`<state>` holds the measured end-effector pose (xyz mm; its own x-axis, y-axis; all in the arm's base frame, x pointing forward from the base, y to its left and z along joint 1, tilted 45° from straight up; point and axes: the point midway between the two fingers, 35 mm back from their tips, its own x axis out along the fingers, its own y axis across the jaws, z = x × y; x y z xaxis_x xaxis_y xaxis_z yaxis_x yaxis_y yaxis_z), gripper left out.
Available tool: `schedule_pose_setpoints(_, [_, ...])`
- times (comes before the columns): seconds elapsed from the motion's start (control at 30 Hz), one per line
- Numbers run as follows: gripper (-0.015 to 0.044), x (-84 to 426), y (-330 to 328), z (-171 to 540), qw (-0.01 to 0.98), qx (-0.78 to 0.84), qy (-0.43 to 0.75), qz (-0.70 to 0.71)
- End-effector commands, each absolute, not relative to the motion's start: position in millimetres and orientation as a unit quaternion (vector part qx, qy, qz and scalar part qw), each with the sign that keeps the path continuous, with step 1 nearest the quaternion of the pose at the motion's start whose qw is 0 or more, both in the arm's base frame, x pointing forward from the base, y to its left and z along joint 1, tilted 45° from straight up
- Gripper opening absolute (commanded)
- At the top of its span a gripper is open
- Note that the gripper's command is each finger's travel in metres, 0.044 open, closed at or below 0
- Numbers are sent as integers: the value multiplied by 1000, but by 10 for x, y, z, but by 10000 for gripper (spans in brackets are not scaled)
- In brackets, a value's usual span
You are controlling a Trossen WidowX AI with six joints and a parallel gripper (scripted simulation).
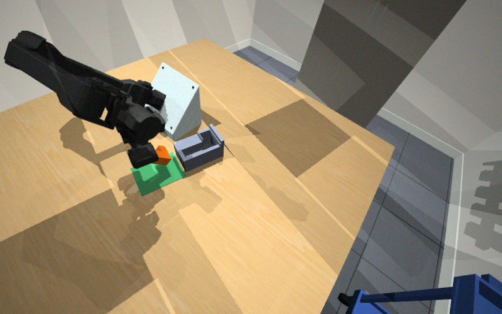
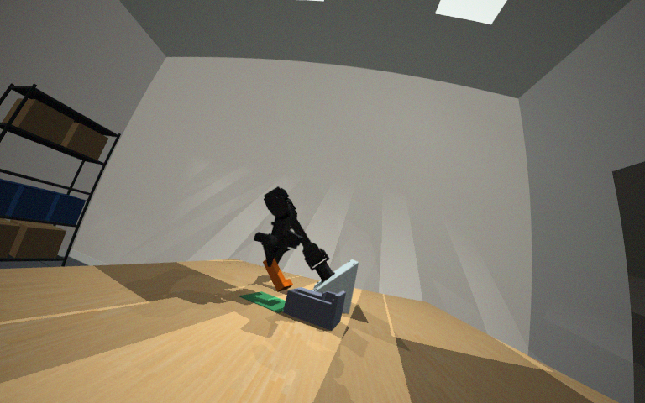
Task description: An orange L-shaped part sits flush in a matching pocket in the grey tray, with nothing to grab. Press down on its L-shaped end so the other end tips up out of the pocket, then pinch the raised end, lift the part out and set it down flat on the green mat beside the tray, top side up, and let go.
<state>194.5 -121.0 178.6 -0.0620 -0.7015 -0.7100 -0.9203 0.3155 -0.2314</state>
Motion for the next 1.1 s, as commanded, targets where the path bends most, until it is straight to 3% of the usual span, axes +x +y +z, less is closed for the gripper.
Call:
schedule_pose_setpoints(0.0, [0, 1932, -1254, 1742, 380, -569, 715, 143])
schedule_pose_setpoints(1.03, [0, 1908, -1482, 1523, 381, -568, 715, 141])
schedule_pose_setpoints(1.07, [26, 1908, -1482, 1523, 381, -568, 715, 141])
